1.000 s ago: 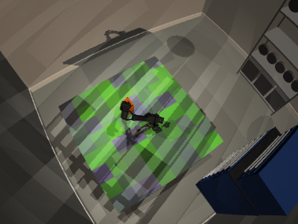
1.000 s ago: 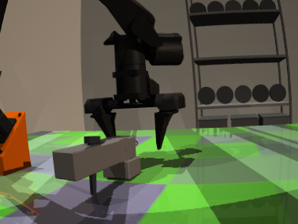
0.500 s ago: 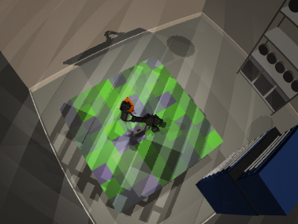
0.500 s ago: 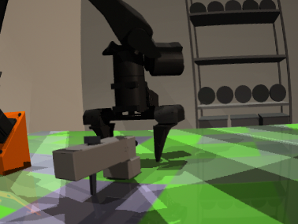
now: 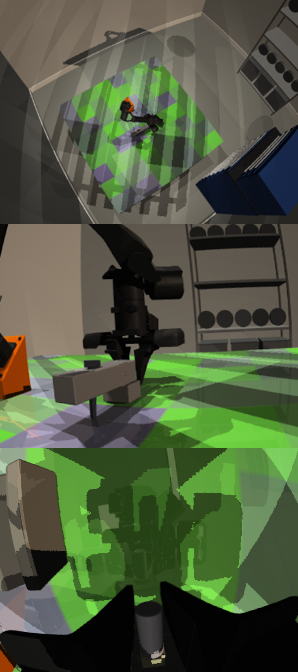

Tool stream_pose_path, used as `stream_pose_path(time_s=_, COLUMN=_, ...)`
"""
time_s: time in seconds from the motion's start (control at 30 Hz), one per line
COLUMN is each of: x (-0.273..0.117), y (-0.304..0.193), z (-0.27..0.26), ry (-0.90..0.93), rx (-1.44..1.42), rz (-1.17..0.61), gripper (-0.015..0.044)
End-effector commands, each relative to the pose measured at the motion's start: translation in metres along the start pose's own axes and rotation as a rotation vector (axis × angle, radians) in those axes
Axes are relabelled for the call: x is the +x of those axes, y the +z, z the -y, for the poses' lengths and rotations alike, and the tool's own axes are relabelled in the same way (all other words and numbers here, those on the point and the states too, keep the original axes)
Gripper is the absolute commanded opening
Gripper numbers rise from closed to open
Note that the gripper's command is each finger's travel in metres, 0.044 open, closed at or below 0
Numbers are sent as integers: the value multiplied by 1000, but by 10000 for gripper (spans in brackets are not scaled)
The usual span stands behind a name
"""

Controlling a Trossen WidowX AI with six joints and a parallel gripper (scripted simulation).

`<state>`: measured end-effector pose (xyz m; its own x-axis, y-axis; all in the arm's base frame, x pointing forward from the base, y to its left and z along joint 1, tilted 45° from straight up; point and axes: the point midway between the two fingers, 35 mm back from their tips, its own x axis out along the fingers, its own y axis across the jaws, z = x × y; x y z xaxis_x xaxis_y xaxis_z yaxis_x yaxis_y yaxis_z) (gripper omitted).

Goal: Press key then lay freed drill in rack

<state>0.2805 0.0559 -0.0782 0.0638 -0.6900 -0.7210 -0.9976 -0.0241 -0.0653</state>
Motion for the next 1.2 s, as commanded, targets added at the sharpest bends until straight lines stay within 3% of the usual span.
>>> stream_pose_path(time_s=0.0, x=0, y=0, z=0, ry=0, rx=1, rz=0, gripper=13)
stream_pose_path(time_s=1.17, x=-1, y=37, z=1, ry=-1, rx=-5, rz=-3, gripper=0)
